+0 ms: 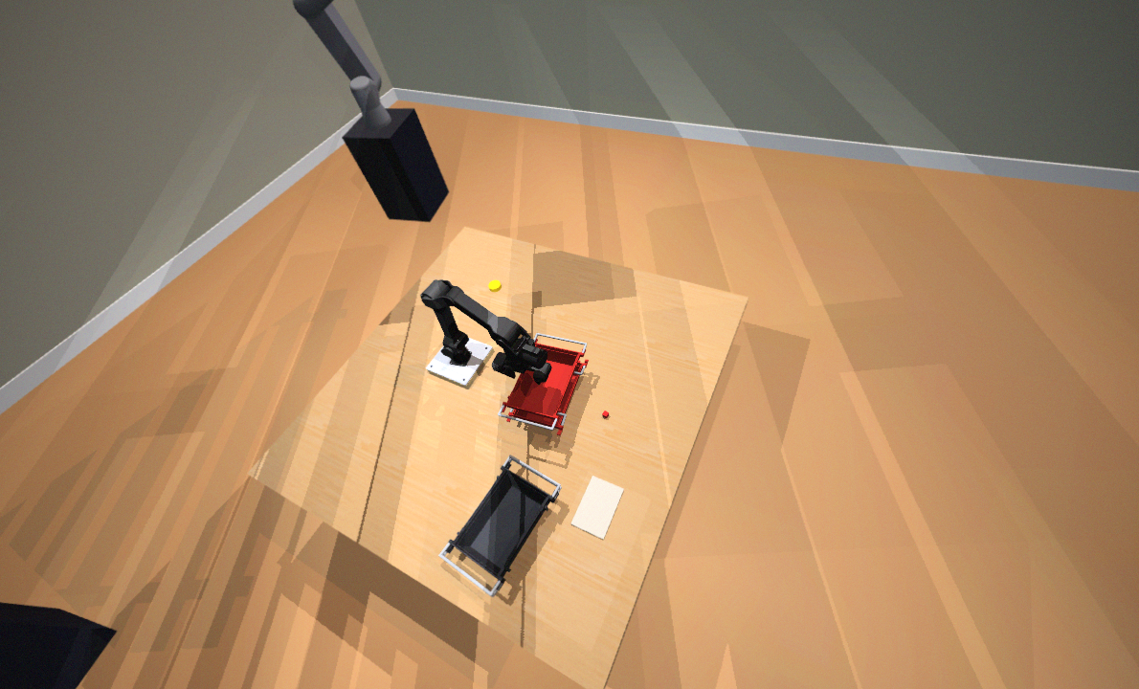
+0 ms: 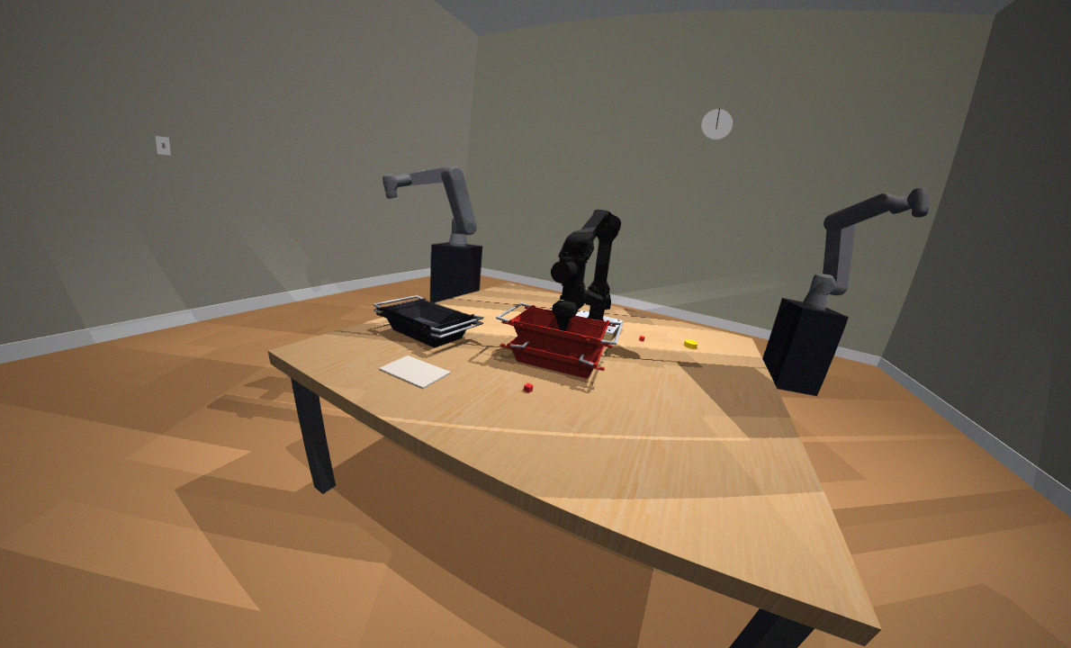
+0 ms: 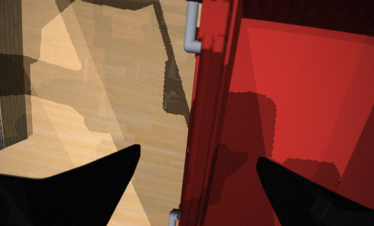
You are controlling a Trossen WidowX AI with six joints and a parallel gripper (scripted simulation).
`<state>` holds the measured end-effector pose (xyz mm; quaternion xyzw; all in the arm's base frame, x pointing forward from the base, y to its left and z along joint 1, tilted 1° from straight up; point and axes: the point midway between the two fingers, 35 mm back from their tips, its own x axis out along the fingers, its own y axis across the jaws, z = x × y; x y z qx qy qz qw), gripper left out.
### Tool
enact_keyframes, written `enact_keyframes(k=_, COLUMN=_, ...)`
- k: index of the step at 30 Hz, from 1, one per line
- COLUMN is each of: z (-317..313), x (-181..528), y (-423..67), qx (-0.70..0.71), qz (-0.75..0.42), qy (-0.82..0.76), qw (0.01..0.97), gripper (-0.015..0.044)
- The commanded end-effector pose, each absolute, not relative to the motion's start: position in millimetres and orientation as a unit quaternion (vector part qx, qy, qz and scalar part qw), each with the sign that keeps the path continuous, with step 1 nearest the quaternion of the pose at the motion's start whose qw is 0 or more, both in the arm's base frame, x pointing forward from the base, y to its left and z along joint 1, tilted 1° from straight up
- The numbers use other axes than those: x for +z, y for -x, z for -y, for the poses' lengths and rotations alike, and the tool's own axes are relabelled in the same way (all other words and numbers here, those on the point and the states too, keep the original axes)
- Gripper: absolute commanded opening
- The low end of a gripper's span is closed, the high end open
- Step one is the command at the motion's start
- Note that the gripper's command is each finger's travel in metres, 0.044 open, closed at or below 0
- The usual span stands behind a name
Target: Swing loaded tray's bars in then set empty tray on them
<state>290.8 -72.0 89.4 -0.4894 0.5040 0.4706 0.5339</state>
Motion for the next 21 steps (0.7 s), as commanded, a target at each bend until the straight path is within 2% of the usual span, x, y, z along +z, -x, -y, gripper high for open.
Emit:
enact_keyframes(k=1, z=72.3, x=94.1, y=-291.8, qx=0.470, qz=-0.504, qy=0.490, qw=0.534, gripper=0.0440)
enact_keyframes(k=21, z=72.6, x=194.7, y=-287.3, qx=0.471, qz=-0.505, qy=0.491, qw=0.531, gripper=0.0440)
